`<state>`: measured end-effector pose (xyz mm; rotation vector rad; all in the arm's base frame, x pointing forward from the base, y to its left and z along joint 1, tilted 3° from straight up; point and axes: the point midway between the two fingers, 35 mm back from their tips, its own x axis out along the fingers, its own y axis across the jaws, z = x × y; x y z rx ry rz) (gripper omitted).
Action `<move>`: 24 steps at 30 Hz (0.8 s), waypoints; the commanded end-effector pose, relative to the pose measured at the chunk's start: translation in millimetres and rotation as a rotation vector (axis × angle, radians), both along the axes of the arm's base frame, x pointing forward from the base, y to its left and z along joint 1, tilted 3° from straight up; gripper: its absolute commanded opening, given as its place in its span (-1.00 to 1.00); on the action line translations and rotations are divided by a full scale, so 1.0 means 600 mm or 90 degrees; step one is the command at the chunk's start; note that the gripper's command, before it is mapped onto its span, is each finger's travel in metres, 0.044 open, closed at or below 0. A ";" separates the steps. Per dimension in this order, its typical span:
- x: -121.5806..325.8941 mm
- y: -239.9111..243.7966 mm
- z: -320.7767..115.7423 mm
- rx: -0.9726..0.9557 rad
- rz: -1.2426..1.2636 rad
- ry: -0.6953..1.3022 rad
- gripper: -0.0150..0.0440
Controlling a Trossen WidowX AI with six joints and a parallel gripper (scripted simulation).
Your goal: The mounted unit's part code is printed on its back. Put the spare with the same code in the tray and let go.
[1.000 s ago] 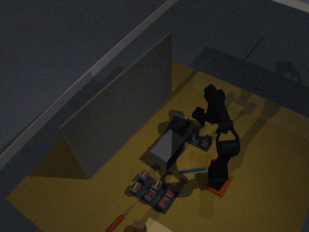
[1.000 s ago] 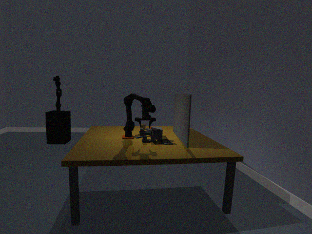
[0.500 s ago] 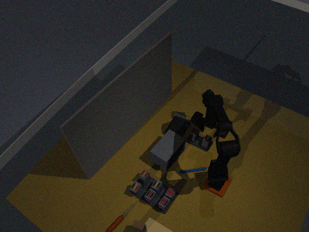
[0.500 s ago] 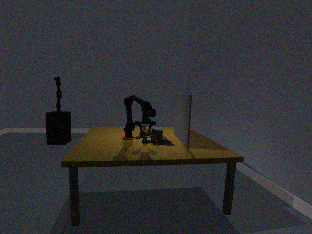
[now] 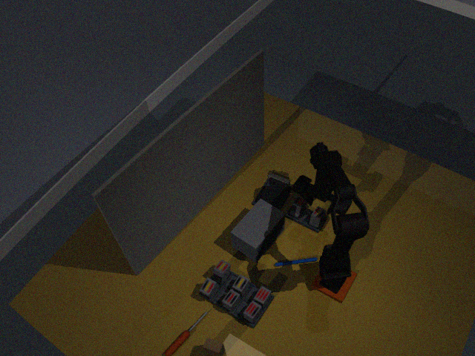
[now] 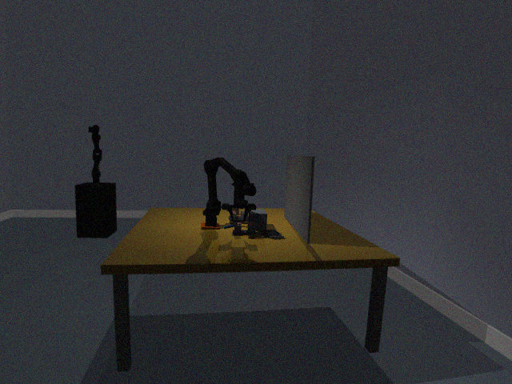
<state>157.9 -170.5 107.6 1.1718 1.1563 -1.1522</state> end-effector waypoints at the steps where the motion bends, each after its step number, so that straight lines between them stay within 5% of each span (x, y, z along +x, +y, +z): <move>1: 0.000 0.002 -0.014 0.006 -0.002 0.002 0.53; 24: 0.001 0.004 -0.077 0.006 -0.002 0.002 0.53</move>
